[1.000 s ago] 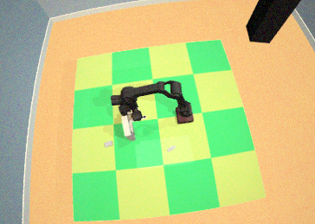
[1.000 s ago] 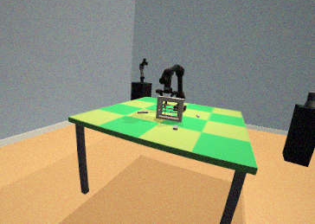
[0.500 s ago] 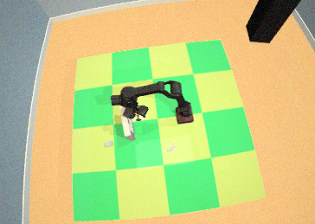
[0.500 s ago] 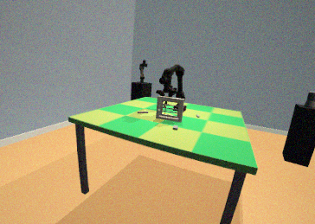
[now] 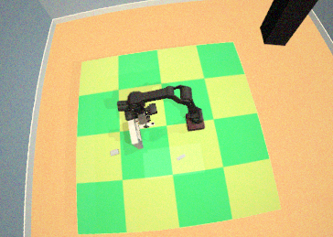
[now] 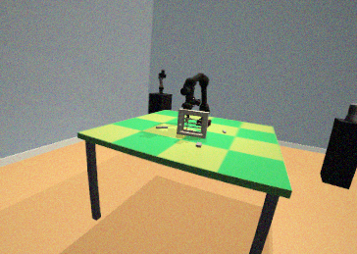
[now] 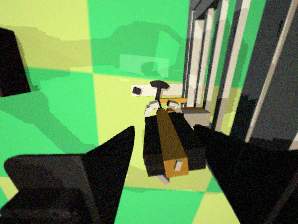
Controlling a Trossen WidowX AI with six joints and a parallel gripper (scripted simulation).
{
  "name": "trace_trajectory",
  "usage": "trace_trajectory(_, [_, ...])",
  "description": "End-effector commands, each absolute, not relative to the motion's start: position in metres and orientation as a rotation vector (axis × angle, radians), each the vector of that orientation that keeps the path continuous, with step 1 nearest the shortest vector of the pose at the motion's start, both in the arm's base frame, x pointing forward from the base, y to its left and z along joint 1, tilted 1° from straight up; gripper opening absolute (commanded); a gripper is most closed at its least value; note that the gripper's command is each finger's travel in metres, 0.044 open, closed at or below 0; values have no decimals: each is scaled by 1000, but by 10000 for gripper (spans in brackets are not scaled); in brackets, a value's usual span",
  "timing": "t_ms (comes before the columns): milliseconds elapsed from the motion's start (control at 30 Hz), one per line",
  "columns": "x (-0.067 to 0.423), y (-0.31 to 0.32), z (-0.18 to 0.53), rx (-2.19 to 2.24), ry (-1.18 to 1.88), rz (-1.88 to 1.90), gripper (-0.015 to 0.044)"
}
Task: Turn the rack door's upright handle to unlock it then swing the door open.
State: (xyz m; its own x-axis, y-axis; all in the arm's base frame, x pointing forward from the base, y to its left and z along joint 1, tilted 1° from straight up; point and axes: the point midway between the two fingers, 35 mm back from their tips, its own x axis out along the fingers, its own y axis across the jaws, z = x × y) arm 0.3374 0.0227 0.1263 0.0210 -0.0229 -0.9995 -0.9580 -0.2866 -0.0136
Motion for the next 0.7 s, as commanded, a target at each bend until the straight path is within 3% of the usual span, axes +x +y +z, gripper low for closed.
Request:
trace_trajectory(0, [338,24,126,-1566,956,1518,298])
trace_trajectory(300, [338,24,126,-1566,956,1518,298])
trace_trajectory(667, [338,24,126,-1566,956,1518,225])
